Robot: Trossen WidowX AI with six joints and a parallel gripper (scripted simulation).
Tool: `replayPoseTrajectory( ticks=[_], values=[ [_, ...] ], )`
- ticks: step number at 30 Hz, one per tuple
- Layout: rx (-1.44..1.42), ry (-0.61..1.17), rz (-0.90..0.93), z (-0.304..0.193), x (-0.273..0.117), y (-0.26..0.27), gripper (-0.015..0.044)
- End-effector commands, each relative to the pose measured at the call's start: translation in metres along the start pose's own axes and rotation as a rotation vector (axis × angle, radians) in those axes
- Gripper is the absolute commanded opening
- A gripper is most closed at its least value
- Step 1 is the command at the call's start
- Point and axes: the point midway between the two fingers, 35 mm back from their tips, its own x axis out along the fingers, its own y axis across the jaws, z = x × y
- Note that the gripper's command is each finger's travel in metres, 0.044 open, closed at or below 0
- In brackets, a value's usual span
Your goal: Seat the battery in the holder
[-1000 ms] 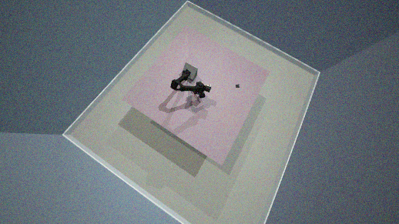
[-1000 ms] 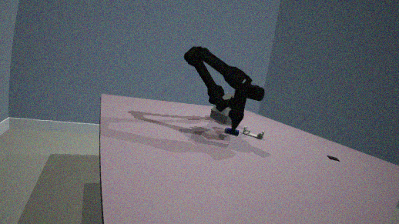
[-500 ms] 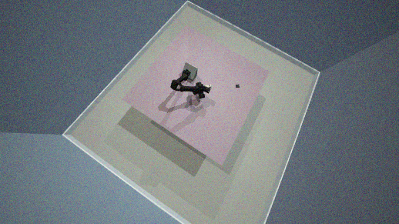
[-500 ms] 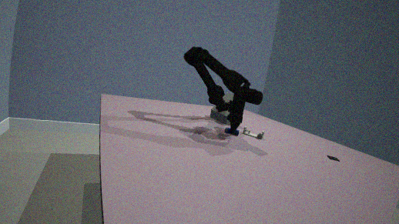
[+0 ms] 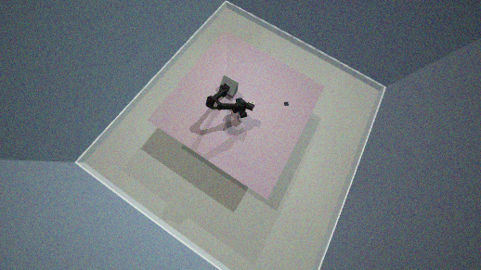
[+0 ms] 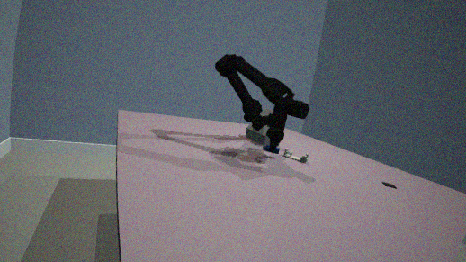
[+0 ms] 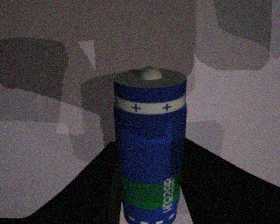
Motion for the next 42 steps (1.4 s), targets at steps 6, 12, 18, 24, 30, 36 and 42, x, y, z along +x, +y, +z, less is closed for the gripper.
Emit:
replayPoseTrajectory(
  ticks=[6, 12, 18, 24, 30, 36, 42],
  values=[
    [0.0, 0.01, 0.007, -0.001, -0.032, 0.002, 0.0087],
    [-0.304, 0.013, 0.006, -0.013, -0.036, -0.001, 0.0087],
    [-0.649, 0.017, 0.007, -0.027, -0.039, -0.006, 0.0087],
    [-0.994, 0.019, 0.009, -0.04, -0.043, -0.011, 0.0087],
    [-1.339, 0.02, 0.012, -0.053, -0.047, -0.018, 0.0087],
    [-1.683, 0.019, 0.014, -0.066, -0.05, -0.025, 0.0087],
    [-2.028, 0.018, 0.017, -0.078, -0.054, -0.034, 0.0087]
  ],
)
